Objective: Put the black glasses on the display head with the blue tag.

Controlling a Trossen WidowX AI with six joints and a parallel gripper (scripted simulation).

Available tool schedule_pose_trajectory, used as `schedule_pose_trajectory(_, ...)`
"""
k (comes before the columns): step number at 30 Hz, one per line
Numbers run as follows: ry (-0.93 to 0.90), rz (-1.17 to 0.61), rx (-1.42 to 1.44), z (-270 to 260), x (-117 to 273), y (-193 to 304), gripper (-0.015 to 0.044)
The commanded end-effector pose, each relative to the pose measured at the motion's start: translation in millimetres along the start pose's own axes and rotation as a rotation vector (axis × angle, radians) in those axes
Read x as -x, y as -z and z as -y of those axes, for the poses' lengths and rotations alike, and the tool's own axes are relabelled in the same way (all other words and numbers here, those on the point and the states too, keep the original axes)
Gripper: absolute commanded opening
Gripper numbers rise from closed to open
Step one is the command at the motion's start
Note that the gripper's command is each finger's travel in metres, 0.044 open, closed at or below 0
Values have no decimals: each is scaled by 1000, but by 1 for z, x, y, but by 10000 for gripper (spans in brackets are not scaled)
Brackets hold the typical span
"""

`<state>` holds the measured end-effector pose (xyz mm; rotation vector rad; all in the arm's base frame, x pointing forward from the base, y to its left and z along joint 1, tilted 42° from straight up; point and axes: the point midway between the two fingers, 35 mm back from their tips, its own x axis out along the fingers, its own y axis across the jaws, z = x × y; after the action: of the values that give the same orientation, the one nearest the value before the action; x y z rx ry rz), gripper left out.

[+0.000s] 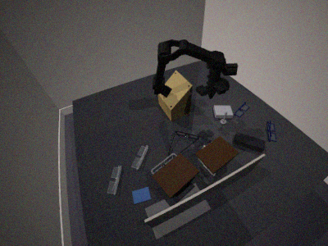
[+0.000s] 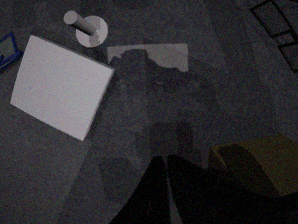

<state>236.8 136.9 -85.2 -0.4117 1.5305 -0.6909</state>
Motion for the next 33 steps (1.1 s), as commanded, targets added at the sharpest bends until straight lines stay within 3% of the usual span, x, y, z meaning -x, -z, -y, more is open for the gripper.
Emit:
schedule_pose_trajectory(1, 3, -2, 2, -1, -2, 0, 79)
schedule_pose_trajectory(6, 3, -2, 2, -1, -2, 0, 200)
schedule_pose_trajectory(20, -4, -2, 34, 6, -3, -6, 200)
schedule_pose_trajectory(27, -37, 10, 356, 96, -24, -62, 200)
schedule_pose_trajectory(33, -22, 13, 532, 154, -41, -76, 200)
